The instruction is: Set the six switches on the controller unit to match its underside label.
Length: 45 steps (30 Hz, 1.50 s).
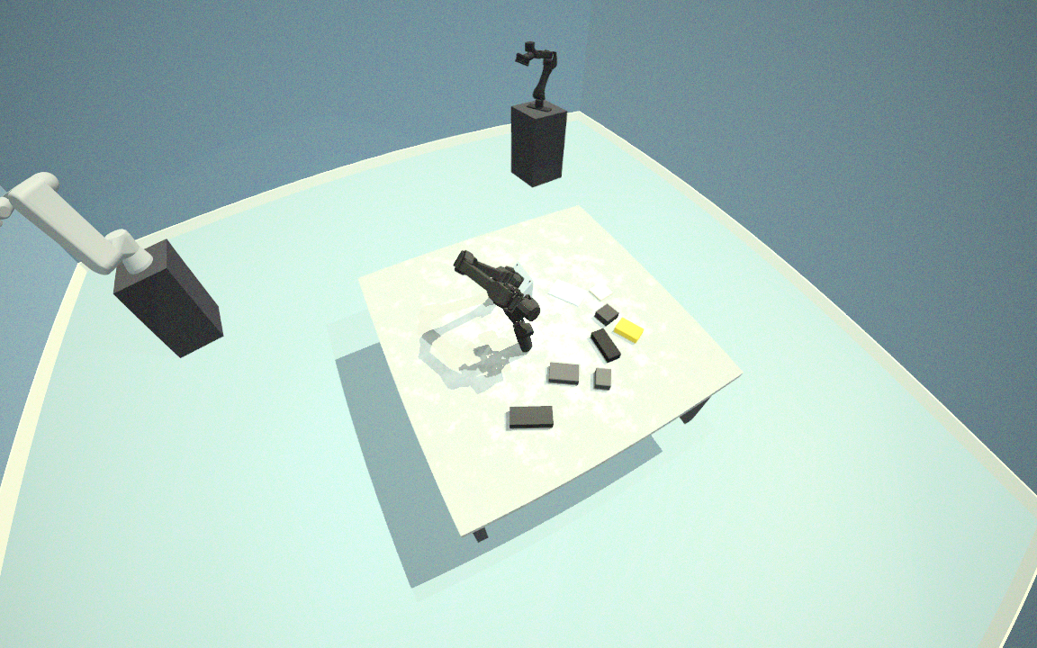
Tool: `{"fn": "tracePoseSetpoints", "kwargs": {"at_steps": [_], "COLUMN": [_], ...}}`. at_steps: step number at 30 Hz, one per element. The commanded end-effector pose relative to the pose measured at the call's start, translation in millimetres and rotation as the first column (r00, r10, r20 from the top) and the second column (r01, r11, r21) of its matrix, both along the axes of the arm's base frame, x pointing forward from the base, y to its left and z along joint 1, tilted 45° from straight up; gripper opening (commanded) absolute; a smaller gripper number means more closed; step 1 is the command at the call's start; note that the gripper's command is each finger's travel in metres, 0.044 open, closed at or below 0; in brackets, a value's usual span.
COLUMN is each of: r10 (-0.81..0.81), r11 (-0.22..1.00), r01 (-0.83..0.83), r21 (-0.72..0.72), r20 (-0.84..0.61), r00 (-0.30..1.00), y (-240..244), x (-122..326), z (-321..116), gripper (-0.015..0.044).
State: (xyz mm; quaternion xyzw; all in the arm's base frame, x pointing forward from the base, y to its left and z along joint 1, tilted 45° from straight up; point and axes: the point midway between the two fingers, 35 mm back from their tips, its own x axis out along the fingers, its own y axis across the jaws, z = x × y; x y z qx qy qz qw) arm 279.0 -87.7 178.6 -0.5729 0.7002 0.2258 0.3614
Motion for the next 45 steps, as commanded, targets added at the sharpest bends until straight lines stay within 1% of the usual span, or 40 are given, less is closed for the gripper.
{"fn": "tracePoseSetpoints", "kwargs": {"at_steps": [1,26,45], "r10": [-0.015,-0.022,-0.022], "r11": [1.0,0.997,0.996], "r01": [0.015,0.02,0.02], "r21": [-0.017,-0.078,-0.082], "r20": [-0.009,-0.024,-0.024], "r00": [1.0,0.999,0.999], "y": [-8.2,-23.9,-37.3], "x": [-2.5,-7.5,-11.6], "z": [1.6,10.1,15.8], "gripper": [0.0338,0.0338,0.0338]}}
